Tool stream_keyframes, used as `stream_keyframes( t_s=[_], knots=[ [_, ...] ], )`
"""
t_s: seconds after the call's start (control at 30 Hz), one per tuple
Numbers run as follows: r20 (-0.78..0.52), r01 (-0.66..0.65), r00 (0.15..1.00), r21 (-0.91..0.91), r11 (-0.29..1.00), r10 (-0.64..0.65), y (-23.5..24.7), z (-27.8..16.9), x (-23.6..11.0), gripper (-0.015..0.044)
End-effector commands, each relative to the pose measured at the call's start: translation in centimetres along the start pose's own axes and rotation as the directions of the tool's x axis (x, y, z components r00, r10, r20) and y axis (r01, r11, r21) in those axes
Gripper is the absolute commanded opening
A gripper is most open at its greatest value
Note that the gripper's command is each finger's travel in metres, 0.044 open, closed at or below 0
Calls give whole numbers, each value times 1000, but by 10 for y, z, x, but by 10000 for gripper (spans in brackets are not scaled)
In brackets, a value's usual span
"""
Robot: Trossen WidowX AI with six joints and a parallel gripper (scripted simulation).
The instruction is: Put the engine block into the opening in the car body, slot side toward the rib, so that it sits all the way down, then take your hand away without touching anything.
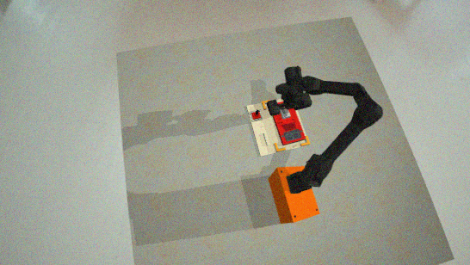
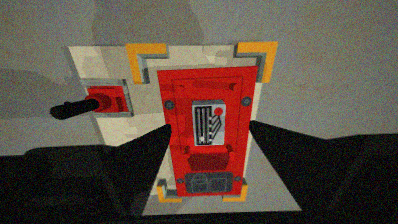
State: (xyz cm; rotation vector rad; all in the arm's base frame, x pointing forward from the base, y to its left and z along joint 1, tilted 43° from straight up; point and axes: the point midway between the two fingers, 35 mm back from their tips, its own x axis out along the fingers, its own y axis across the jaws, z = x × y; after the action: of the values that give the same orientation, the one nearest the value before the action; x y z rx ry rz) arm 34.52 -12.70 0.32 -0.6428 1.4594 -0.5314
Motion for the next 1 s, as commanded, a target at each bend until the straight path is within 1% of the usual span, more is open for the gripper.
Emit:
stream_keyframes(
  t_s=[0.0, 0.17, 0.27, 0.5, 0.97],
  knots=[
    [0, 1, 1000, 0, 1000, -1, 0, 0, 0, 440],
    [0, 1, 1000, 0, 1000, -1, 0, 0, 0, 440],
    [1, 0, 1000, -2, 1000, 0, 1, 0, -14, 440],
    [1, 0, 1000, -2, 1000, 0, 1, 0, -14, 440],
    [1, 0, 1000, -2, 1000, 0, 1, 0, -14, 72]
  ],
)
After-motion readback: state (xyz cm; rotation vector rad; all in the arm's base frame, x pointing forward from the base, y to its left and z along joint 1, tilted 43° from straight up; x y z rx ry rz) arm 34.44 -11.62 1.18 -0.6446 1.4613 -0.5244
